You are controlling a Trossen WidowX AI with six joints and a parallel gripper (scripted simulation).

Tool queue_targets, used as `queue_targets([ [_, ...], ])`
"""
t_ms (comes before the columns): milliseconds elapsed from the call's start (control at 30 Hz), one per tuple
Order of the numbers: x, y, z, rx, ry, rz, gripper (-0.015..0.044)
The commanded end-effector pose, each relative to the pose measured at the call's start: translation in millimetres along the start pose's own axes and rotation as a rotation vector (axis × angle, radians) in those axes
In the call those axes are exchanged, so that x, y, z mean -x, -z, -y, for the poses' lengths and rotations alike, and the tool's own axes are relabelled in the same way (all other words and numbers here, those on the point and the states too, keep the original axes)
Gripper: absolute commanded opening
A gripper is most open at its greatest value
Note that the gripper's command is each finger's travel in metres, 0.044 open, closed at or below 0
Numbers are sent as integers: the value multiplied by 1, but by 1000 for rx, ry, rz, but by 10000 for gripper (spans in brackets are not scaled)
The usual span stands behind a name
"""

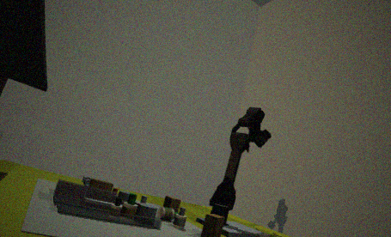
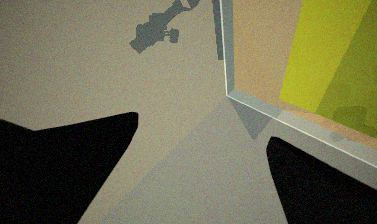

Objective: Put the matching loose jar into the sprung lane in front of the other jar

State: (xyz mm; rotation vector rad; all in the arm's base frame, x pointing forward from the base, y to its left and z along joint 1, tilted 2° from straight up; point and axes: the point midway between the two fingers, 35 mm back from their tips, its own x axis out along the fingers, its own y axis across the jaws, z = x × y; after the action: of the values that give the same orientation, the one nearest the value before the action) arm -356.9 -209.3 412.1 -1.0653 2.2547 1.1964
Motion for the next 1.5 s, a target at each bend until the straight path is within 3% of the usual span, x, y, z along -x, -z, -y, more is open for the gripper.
queue_targets([
  [0, 0, 2, 2, 10, 1, -2, 426],
  [100, 3, 24, 29, 144, 36, -35, 440],
  [400, 10, 86, 174, 649, 300, -205, 440],
  [733, 63, 100, 329, 1189, 523, -436, 440],
  [1100, 164, 42, 481, 1832, 696, -777, 440],
  [1467, 273, -87, 563, 2549, 734, -1274, 440],
])
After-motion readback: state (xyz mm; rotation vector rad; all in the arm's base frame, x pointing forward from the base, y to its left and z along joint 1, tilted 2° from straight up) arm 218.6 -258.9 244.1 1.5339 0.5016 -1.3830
